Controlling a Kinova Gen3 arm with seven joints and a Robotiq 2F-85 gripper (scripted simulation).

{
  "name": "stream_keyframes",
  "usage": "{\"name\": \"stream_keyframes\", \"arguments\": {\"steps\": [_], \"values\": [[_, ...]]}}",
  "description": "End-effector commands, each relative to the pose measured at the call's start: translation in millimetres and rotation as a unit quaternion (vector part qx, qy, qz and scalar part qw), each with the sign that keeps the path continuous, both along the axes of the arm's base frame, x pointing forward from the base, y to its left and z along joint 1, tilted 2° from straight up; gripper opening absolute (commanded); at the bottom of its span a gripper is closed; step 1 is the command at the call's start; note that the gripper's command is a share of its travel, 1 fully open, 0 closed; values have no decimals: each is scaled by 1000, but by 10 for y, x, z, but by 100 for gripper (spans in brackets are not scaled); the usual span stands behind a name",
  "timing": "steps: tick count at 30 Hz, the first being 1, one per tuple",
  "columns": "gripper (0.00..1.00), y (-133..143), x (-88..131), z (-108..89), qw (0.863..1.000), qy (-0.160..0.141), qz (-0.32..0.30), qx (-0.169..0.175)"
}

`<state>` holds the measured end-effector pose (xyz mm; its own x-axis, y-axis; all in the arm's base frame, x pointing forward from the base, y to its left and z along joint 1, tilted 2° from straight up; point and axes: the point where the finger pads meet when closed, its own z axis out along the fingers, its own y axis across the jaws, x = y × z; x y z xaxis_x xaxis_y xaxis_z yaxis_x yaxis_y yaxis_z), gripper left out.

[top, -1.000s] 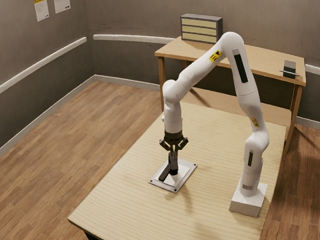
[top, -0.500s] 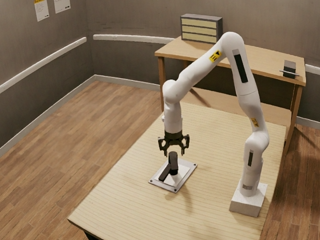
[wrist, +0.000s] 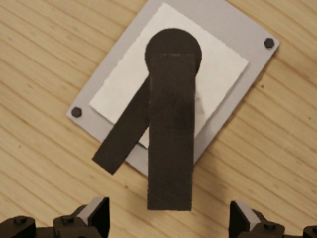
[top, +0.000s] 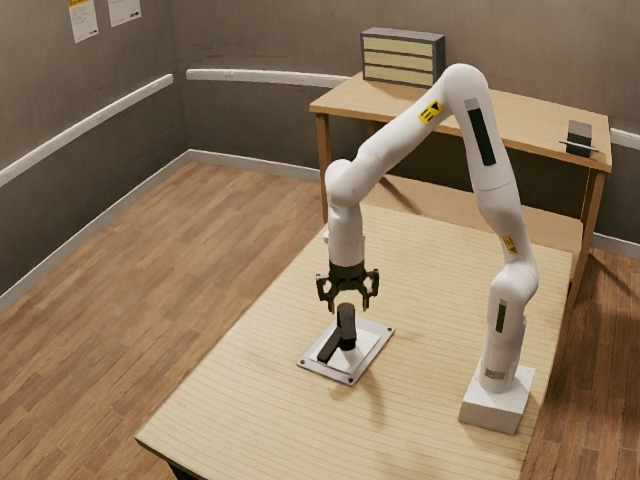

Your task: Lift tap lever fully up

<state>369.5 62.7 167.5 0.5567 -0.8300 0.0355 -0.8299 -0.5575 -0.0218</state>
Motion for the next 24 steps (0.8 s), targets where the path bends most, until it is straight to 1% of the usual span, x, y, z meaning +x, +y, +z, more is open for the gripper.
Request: {"name": "stream_keyframes", "arguments": {"steps": [1, 13, 24], "values": [[75, 1, 3, 5, 1000, -1, 0, 0], [75, 0, 5, -13, 1000, -1, 0, -1], [75, -4, 11, -118, 1000, 0, 0, -2]]}}
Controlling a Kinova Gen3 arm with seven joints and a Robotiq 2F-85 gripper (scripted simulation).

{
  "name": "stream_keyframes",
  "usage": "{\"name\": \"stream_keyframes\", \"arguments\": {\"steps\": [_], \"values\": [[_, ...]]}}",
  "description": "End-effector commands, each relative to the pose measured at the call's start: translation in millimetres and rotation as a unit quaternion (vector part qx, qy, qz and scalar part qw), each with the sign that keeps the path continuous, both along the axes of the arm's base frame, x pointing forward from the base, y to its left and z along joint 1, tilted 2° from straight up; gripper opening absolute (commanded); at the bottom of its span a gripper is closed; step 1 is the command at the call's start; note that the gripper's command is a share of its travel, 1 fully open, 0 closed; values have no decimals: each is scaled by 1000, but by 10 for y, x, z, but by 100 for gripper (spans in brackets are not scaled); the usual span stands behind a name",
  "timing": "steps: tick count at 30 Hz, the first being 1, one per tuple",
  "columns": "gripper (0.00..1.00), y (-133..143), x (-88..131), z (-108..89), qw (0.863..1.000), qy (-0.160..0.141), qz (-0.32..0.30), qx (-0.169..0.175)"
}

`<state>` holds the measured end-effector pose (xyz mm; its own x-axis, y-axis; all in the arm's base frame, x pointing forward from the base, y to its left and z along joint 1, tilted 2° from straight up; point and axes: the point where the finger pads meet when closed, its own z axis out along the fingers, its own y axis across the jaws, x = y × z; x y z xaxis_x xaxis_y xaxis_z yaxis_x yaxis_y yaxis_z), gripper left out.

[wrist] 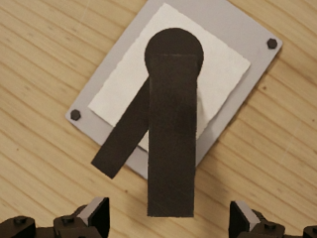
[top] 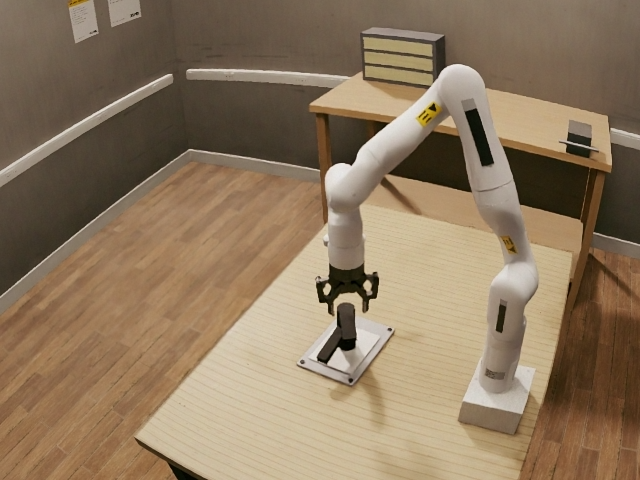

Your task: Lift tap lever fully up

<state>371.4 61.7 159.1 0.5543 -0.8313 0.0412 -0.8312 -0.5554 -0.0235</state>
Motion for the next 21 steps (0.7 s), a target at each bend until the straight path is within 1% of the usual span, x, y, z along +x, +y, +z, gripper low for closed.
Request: {"name": "stream_keyframes", "arguments": {"steps": [1, 17, 21], "values": [[75, 6, -8, -34, 1000, 2, 1, 0], [75, -4, 6, -275, 1000, 2, 1, 0], [75, -6, 8, -307, 1000, 2, 1, 0]]}}
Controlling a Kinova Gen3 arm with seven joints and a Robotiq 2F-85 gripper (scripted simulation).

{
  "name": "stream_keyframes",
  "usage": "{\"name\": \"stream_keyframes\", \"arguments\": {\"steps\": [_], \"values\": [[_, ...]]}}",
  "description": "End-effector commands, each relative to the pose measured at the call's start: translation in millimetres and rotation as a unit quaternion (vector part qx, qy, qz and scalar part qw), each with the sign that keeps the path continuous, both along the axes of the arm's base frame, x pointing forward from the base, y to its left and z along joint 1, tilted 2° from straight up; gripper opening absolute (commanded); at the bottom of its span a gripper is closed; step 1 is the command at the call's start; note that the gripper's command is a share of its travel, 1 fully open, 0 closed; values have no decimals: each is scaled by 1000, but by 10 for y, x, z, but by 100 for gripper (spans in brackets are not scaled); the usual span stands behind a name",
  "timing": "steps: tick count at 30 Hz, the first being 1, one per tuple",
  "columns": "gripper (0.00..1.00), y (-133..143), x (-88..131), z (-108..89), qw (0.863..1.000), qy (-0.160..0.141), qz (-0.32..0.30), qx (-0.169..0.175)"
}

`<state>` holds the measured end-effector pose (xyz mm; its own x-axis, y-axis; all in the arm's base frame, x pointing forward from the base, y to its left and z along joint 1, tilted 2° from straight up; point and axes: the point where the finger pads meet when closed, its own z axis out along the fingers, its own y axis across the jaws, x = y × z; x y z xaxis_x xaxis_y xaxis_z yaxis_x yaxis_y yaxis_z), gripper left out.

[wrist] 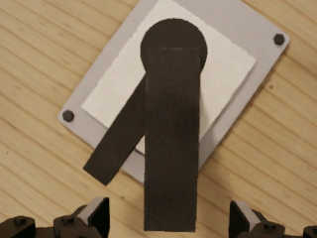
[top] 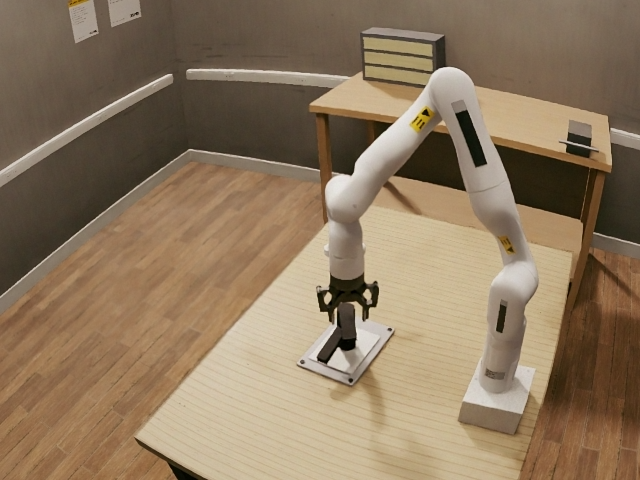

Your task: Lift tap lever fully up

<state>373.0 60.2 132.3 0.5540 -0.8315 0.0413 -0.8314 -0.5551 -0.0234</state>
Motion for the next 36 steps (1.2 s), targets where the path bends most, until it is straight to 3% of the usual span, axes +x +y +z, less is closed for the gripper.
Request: {"name": "stream_keyframes", "arguments": {"steps": [1, 13, 36], "values": [[75, 8, -6, -54, 1000, 2, 1, 0], [75, 3, 2, -178, 1000, 2, 1, 0], [75, 2, 3, -197, 1000, 2, 1, 0]]}}
